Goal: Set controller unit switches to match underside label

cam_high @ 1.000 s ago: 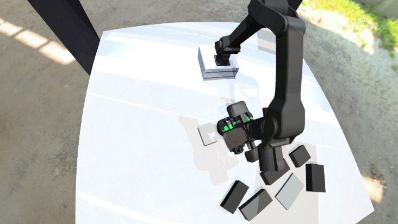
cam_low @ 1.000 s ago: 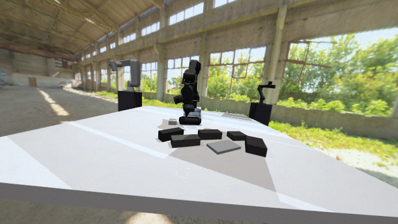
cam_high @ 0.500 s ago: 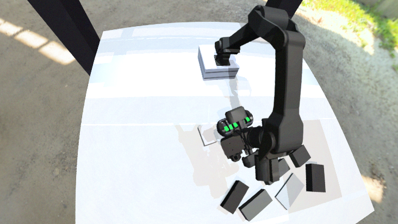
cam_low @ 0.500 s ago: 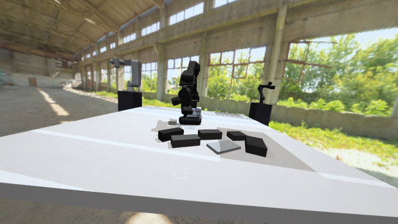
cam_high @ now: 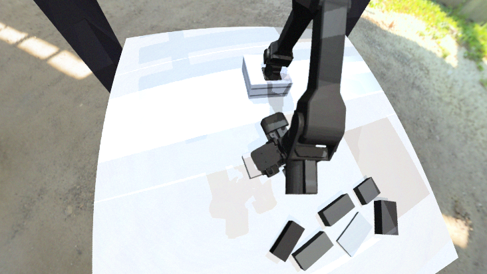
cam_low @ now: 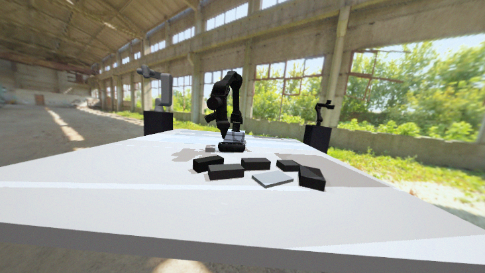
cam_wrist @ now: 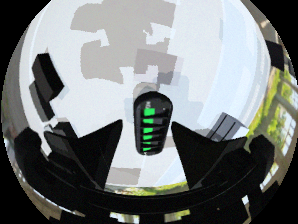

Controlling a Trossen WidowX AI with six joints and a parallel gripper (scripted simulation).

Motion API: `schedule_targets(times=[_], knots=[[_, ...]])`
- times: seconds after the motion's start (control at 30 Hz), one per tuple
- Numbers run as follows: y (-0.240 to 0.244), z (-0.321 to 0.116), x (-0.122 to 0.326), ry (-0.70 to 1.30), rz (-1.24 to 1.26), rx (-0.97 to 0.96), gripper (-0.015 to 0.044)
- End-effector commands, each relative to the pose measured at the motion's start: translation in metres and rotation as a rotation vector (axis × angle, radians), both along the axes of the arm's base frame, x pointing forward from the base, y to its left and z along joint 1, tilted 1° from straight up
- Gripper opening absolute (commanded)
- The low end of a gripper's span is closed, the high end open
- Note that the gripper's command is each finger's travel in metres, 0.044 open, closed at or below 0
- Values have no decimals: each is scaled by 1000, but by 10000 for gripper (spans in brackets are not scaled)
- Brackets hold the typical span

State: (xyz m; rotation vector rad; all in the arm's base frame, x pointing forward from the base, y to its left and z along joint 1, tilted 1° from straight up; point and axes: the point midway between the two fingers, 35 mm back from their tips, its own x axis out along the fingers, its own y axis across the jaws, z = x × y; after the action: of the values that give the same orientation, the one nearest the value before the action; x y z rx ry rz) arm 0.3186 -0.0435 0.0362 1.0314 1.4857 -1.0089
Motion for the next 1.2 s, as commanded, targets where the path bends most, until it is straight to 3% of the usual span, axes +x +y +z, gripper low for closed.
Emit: schedule_targets(times=[0.0, 0.03, 1.17], knots=[[-4, 7, -19, -74, 3, 66, 420], [-4, 7, -20, -77, 3, 68, 440], [-4, -38, -18, -76, 3, 69, 440]])
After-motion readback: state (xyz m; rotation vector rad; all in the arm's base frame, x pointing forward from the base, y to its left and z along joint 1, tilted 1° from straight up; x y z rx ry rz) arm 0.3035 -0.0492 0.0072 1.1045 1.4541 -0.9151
